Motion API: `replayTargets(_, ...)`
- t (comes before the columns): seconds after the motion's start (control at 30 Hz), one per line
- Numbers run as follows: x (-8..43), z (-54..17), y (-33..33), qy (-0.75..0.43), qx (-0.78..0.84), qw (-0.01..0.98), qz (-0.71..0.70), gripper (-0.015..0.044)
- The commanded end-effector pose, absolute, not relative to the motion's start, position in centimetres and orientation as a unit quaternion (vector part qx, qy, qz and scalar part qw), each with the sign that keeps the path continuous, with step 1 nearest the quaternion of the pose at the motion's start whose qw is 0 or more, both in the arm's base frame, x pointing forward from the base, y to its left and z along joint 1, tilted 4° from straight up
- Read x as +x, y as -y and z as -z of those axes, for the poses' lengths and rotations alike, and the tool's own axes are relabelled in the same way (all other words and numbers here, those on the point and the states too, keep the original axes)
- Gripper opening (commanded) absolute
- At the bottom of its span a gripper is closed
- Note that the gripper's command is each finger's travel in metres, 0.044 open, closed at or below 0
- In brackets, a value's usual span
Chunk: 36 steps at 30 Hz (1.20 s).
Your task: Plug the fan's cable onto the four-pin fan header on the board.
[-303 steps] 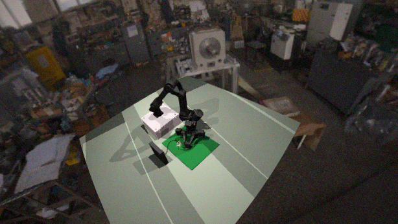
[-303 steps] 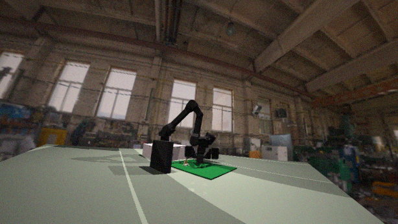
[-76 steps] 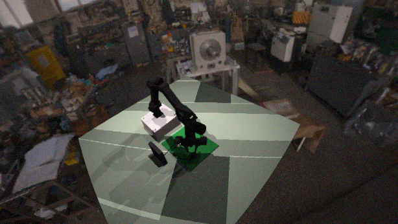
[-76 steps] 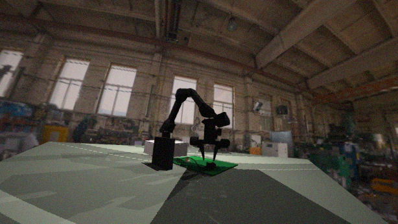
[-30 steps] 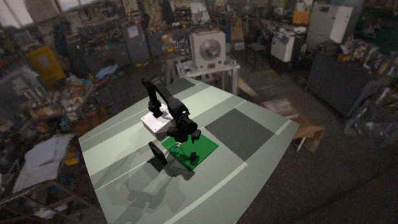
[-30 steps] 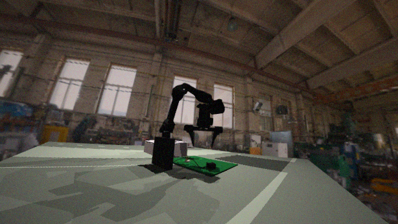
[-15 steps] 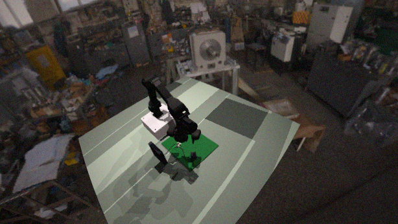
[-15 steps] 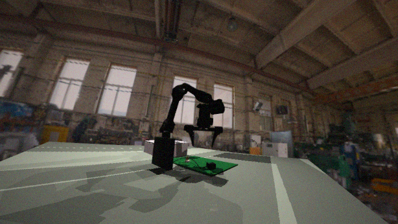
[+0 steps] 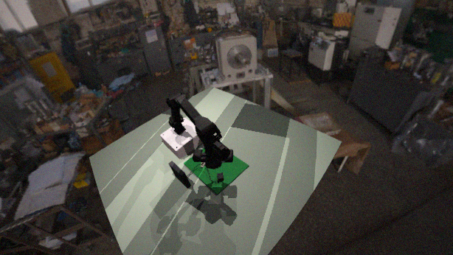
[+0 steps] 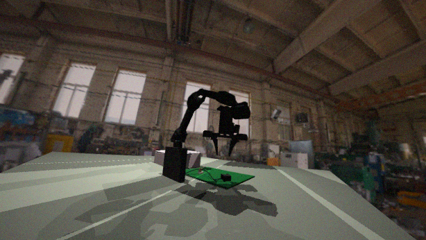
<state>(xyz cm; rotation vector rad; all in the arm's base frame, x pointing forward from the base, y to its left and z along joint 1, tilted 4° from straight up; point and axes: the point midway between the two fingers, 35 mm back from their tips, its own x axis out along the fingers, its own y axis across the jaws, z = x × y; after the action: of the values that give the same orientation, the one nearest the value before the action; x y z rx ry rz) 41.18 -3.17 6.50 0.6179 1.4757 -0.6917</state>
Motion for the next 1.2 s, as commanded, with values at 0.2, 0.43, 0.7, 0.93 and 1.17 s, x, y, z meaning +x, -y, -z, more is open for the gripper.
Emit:
replayTargets(0.2,44.0,-6.4,3.8,-0.727,0.219,0.615,0.211,0.021)
replayTargets(0.43,44.1,-6.4,3.8,-0.728,0.218,0.615,0.21,0.021)
replayTargets(0.7,44.3,-1.8,4.2,-0.728,0.218,0.615,0.21,0.021)
replayTargets(0.93,44.3,-1.6,4.2,-0.728,0.218,0.615,0.21,0.021)
replayTargets(1.17,44.4,-0.6,4.3,-0.728,0.218,0.615,0.21,0.021)
